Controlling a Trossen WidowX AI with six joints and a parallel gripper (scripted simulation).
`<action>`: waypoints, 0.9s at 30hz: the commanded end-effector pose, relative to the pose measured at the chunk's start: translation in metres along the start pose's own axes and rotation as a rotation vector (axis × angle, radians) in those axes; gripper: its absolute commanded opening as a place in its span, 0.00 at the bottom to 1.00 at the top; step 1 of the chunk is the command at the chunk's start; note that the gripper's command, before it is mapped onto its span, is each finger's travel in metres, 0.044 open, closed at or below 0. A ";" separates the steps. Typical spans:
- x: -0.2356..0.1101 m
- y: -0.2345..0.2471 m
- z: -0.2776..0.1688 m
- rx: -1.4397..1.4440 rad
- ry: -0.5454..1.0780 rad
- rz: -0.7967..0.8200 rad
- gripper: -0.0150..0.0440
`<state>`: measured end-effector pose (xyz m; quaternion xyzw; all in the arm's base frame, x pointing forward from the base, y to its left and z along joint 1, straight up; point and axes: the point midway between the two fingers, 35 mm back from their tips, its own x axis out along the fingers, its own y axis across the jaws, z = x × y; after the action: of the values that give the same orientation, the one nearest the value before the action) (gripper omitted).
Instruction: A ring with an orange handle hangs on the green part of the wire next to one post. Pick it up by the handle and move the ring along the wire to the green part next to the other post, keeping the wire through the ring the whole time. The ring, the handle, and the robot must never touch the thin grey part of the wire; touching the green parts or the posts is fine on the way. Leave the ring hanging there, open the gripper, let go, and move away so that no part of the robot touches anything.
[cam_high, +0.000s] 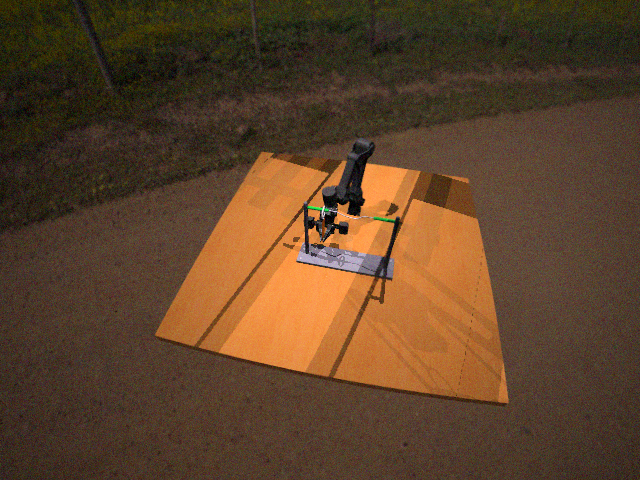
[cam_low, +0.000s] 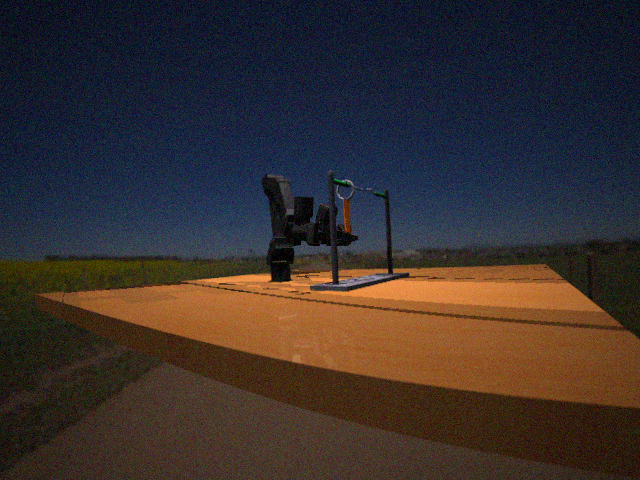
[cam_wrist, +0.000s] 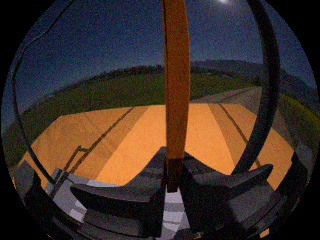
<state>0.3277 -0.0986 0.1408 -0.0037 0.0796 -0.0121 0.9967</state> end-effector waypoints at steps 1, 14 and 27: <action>0.000 0.000 0.000 0.000 0.000 0.000 0.12; 0.000 0.000 0.002 -0.001 0.000 0.000 0.00; -0.003 -0.001 0.016 -0.004 -0.001 -0.001 0.00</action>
<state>0.3276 -0.1001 0.1562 -0.0045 0.0788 -0.0141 0.9968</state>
